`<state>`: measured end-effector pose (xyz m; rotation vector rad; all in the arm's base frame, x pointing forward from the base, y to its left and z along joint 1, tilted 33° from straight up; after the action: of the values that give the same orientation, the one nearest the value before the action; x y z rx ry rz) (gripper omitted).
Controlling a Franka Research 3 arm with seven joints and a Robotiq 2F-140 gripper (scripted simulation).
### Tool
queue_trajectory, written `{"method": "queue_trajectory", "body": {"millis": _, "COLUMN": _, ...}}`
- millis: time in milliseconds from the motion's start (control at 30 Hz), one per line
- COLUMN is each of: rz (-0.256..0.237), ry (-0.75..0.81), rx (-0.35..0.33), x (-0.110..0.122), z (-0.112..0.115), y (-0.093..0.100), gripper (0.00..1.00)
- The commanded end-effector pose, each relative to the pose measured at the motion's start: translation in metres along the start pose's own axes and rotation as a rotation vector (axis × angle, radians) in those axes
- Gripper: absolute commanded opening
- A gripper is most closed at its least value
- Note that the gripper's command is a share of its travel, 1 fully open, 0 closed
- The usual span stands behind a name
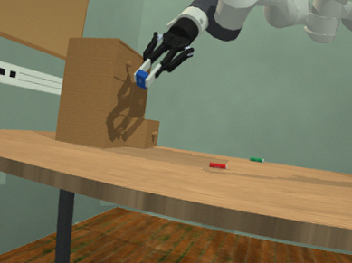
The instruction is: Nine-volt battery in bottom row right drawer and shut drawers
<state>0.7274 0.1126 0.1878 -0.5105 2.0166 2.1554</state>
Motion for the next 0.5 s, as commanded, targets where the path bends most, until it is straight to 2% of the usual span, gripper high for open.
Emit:
{"method": "queue_trajectory", "body": {"millis": 0, "rz": 0.035, "ry": 0.156, "rx": 0.016, "x": 0.004, "z": -0.008, "y": 0.001, "gripper": 0.22}}
{"method": "queue_trajectory", "body": {"millis": 467, "rz": 0.088, "ry": 0.352, "rx": 0.066, "x": 0.010, "z": -0.030, "y": 0.006, "gripper": 0.22}}
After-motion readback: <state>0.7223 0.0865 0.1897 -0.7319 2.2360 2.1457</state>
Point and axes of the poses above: the point where the finger pads meet when closed, its own y axis back along the fingers, its own x axis across the jaws, z = x × y, the point moved 7 cm from there along y, back along the fingers, and after that the axes turned 11 degrees about -y, right-handed, at the moved point
